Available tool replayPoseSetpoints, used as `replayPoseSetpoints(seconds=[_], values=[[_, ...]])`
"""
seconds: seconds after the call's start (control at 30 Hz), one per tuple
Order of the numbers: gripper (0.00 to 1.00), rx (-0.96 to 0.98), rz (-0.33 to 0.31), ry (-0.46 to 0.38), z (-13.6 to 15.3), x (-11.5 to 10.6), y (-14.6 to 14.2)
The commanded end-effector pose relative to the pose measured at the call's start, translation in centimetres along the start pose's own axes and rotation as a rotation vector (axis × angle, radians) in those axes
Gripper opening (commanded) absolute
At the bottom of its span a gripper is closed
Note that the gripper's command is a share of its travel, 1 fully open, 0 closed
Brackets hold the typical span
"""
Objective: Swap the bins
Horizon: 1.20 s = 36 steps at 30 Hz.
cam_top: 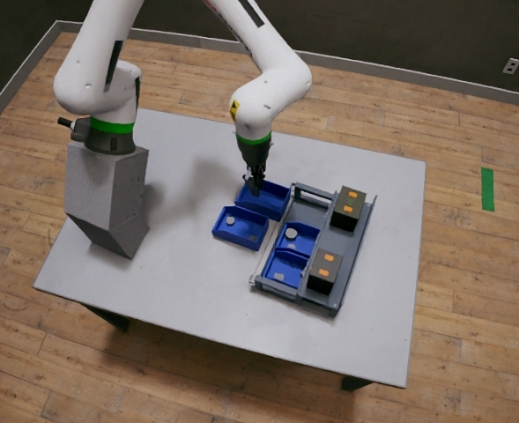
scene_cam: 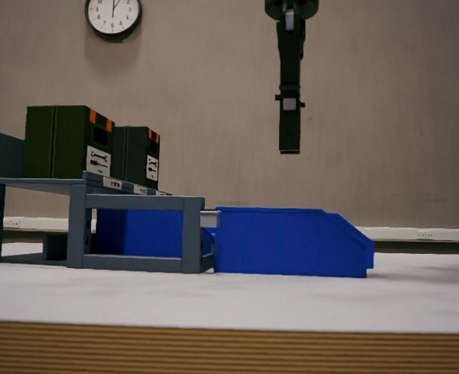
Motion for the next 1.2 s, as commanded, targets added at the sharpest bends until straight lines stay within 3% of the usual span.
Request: replayPoseSetpoints(seconds=[0.0,0.8,1.17], values=[[0.24,0.000,0.001,0.001,0.0,-0.1,0.0],[0.24,-0.024,0.000,0.001,0.0,0.4,0.0],[0.24,-0.025,0.000,0.001,-0.1,2.7,0.1]])
Point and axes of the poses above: the point where the finger pads meet when closed, its own x axis out along the fingers, its own y axis across the jaws, z = x × y, the point moved 10 cm from there along -x, back along the fingers, and after that the axes turned 12 degrees about -x, right-handed, at the moved point
